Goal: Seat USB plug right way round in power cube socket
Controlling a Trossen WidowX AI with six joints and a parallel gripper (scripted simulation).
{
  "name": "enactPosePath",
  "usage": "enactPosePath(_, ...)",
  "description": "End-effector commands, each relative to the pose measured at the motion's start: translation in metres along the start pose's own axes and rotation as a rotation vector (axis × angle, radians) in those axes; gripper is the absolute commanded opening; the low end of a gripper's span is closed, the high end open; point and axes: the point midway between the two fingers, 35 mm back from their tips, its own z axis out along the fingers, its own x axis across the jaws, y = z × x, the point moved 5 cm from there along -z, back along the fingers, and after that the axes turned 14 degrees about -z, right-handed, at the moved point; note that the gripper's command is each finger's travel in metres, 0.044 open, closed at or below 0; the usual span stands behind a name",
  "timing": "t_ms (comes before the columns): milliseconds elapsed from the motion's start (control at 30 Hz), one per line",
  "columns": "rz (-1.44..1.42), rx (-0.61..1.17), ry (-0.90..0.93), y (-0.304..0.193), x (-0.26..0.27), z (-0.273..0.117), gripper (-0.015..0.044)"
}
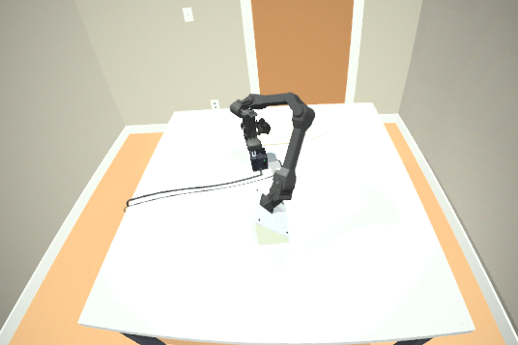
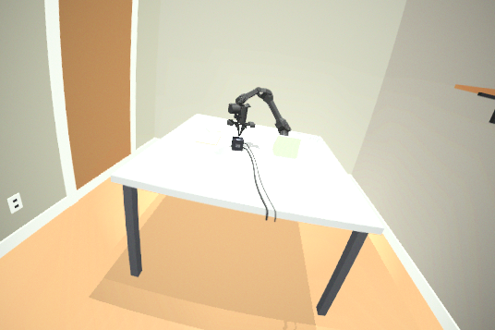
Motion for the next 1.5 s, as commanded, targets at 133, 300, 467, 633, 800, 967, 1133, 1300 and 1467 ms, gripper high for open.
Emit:
enactPosePath(133,0.000,0.000,0.000,0.000,0.000,0.000,0.0000)
enactPosePath(300,0.000,0.000,0.000,0.000,0.000,-0.001,0.0000)
enactPosePath(467,0.000,0.000,0.000,0.000,0.000,-0.005,0.0000)
enactPosePath(633,0.000,0.000,0.000,0.000,0.000,-0.008,0.0000)
enactPosePath(800,0.000,0.001,0.000,0.000,0.000,-0.011,0.0000)
enactPosePath(967,0.000,0.001,0.000,0.000,0.000,-0.015,0.0000)
enactPosePath(1133,0.000,0.001,0.000,0.000,0.000,-0.018,0.0000)
enactPosePath(1300,0.000,0.001,0.000,0.000,0.000,-0.021,0.0000)
enactPosePath(1467,0.000,0.001,0.000,0.000,0.000,-0.025,0.0000)
